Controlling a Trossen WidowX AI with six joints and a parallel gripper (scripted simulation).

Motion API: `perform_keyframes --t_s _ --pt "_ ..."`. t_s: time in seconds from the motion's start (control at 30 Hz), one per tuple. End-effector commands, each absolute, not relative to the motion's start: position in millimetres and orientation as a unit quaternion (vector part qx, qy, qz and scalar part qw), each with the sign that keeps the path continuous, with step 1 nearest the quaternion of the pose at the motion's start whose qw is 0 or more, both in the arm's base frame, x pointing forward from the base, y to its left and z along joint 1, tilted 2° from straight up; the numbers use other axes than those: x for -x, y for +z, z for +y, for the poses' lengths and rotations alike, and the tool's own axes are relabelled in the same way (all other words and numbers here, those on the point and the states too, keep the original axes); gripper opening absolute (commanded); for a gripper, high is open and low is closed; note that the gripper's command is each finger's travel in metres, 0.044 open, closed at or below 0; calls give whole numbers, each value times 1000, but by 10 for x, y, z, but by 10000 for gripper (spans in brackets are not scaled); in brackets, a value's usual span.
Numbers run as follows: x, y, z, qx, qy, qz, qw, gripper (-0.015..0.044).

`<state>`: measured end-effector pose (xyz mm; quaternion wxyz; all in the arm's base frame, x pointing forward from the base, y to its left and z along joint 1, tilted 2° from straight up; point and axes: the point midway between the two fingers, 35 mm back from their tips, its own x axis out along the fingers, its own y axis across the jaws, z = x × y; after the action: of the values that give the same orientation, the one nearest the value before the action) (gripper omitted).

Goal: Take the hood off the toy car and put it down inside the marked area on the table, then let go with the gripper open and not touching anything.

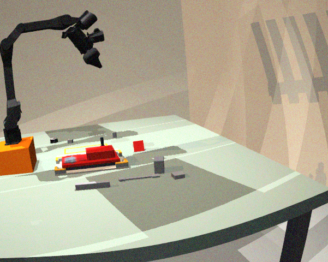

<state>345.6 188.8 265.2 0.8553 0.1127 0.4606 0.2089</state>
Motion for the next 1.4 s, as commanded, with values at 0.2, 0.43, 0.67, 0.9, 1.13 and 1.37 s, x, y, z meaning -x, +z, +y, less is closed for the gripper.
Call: perform_keyframes --t_s 0.2,0.43,0.67,0.9,1.13,1.37 --pt "-3817 1862 1057 -42 108 531 839 440" --pt "-3836 1169 300 19 55 612 788 440" --pt "-3599 563 -401 59 34 696 715 440" --pt "-3563 507 -356 62 34 704 707 440" --pt "-3566 462 -359 62 34 704 707 440" --pt "-3570 403 -363 62 34 704 707 440"
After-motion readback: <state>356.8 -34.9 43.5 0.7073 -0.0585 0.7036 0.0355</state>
